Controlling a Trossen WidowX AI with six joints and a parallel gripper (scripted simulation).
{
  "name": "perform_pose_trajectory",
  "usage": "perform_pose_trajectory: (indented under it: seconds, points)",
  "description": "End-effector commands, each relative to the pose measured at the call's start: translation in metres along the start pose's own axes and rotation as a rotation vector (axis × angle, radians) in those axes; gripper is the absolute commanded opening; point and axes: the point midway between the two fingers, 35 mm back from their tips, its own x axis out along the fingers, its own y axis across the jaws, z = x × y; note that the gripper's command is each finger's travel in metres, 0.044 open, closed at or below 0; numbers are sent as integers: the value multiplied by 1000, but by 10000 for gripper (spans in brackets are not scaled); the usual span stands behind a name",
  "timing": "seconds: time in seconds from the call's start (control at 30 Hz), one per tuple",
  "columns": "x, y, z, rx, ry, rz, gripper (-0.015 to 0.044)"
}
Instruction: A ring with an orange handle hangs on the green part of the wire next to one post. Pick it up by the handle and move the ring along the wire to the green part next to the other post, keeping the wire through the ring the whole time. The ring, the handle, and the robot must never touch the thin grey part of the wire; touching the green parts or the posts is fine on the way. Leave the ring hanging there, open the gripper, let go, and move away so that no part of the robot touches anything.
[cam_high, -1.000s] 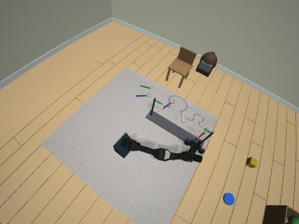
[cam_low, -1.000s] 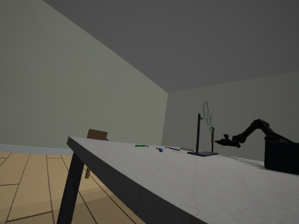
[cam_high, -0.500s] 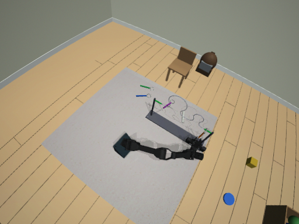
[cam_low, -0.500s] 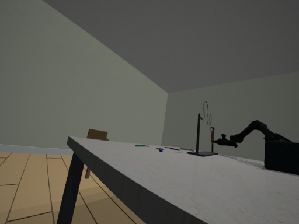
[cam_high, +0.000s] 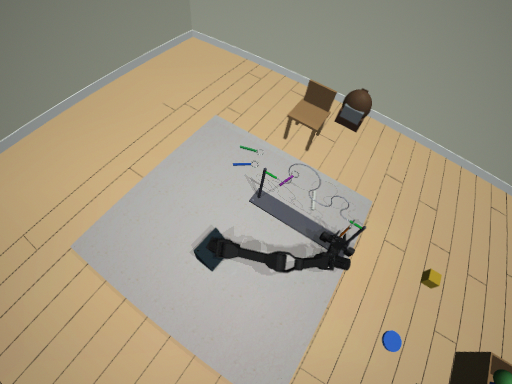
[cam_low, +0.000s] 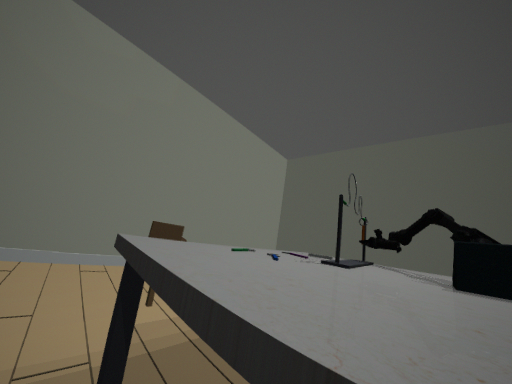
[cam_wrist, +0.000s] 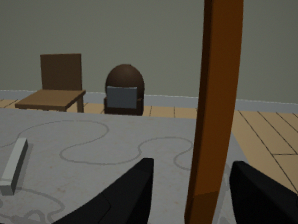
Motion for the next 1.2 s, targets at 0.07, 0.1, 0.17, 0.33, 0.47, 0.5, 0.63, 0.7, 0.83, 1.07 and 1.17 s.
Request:
perform_pose_trajectory:
  seconds: [0.07, 0.1, 0.17, 0.33, 0.47, 0.5, 0.63, 0.7, 0.83, 1.07, 1.17]
  points:
    - [10, -1, 3, 0, -2, -4, 160]
    - [12, -1, 3, 1, -2, -4, 160]
    - [14, -1, 3, 1, -2, -4, 160]
    - [14, -1, 3, 1, -2, -4, 160]
    - [14, -1, 3, 1, -2, -4, 160]
    - [14, -1, 3, 1, -2, -4, 160]
    - [14, -1, 3, 1, -2, -4, 160]
    - [14, -1, 3, 1, -2, -4, 160]
    - [14, -1, 3, 1, -2, -4, 160]
    - [14, -1, 3, 1, -2, -4, 160]
    - [14, 0, 3, -4, -5, -2, 107]
